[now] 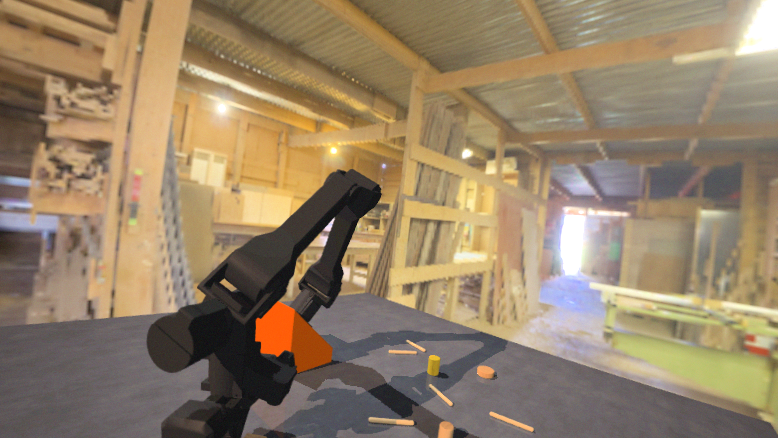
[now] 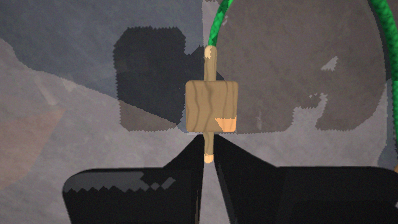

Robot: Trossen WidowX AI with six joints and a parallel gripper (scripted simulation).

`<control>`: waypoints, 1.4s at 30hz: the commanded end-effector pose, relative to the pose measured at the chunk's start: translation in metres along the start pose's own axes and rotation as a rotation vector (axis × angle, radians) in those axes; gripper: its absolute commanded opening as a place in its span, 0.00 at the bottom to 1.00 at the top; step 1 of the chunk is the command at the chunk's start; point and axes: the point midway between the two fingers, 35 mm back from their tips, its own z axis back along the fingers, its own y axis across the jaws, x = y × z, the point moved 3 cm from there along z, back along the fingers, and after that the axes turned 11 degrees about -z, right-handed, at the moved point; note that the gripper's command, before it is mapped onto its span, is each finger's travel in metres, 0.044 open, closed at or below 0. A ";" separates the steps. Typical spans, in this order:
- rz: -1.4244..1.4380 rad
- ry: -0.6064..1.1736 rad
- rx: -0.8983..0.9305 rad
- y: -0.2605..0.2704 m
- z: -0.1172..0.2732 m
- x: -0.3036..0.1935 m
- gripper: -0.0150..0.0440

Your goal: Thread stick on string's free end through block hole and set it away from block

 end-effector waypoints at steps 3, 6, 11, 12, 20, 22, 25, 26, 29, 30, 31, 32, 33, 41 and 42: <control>0.006 -0.016 0.003 0.000 -0.001 -0.002 0.25; 0.006 -0.015 0.003 -0.001 -0.001 -0.005 0.25; 0.005 -0.015 0.000 -0.002 0.000 -0.013 0.25; 0.005 -0.015 -0.001 -0.002 0.000 -0.014 0.25; 0.005 -0.015 -0.005 -0.004 -0.001 -0.025 0.25; 0.005 -0.015 -0.006 -0.004 -0.001 -0.027 0.25; 0.005 -0.014 -0.007 -0.005 0.000 -0.031 0.25; 0.005 -0.014 -0.007 -0.005 0.000 -0.033 0.25; 0.005 -0.014 -0.008 -0.006 0.000 -0.037 0.25; 0.005 -0.014 -0.008 -0.007 0.001 -0.038 0.25; 0.005 -0.014 -0.009 -0.008 0.001 -0.039 0.25; 0.003 -0.013 -0.010 -0.008 0.001 -0.041 0.25; 0.000 -0.013 -0.011 -0.008 0.001 -0.042 0.25; -0.042 -0.013 -0.018 -0.011 0.003 -0.053 0.25; -0.048 -0.012 -0.020 -0.011 0.003 -0.054 0.25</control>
